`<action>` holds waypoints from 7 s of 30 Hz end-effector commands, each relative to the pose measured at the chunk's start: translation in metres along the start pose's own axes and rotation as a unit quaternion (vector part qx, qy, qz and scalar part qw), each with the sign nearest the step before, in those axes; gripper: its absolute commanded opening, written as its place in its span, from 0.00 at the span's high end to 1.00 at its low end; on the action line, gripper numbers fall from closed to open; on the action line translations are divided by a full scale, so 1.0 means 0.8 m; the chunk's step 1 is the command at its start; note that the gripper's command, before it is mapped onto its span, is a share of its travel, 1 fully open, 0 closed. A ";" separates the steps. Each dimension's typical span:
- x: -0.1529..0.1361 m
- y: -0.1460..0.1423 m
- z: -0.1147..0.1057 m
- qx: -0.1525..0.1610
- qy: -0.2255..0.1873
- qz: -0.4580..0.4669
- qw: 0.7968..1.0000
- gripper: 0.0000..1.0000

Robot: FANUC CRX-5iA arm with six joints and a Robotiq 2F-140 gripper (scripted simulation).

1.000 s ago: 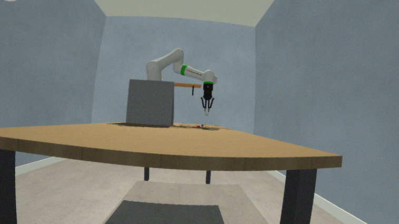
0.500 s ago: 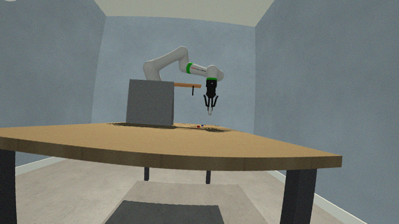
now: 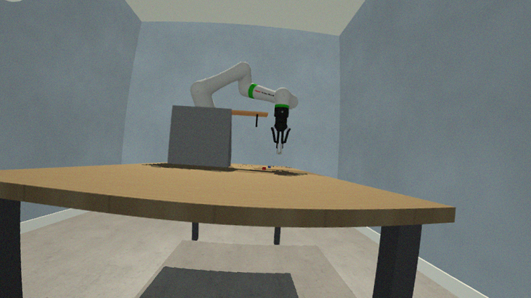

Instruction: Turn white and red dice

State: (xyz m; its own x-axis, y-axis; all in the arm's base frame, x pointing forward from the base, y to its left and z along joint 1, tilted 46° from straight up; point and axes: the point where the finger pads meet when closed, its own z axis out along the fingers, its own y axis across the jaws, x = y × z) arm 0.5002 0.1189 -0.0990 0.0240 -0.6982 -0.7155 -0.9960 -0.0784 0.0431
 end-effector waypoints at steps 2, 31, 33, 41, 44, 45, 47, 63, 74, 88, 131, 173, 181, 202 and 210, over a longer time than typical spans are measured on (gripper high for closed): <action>0.000 0.000 0.012 0.000 0.000 0.000 1.000 0.93; 0.000 -0.001 0.111 0.000 0.000 0.000 1.000 0.93; 0.000 -0.001 0.111 0.000 0.000 0.000 1.000 0.93; 0.000 -0.001 0.111 0.000 0.000 0.000 1.000 0.93; 0.000 -0.001 0.111 0.000 0.000 0.000 1.000 0.93; 0.000 -0.001 0.111 0.000 0.000 0.000 1.000 0.93; 0.000 -0.001 0.111 0.000 0.000 0.000 1.000 0.93; 0.000 -0.001 0.111 0.000 0.000 0.000 1.000 0.93; 0.000 -0.001 0.112 0.000 0.000 0.000 1.000 0.93; 0.000 -0.001 0.116 0.000 0.000 0.000 1.000 0.93; 0.000 -0.001 0.116 0.000 0.000 0.000 1.000 0.89; 0.000 -0.001 0.028 0.000 0.000 0.000 1.000 0.81; 0.000 -0.001 0.004 0.000 0.000 0.000 1.000 0.81; 0.000 -0.001 0.003 0.000 0.000 0.000 1.000 0.00; 0.007 0.002 0.004 0.000 0.000 0.037 0.999 0.00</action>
State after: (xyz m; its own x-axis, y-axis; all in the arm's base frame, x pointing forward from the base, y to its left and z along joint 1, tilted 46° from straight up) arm 0.5003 0.1202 -0.1021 0.0073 -0.6994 -0.7147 -0.9963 -0.0665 0.0549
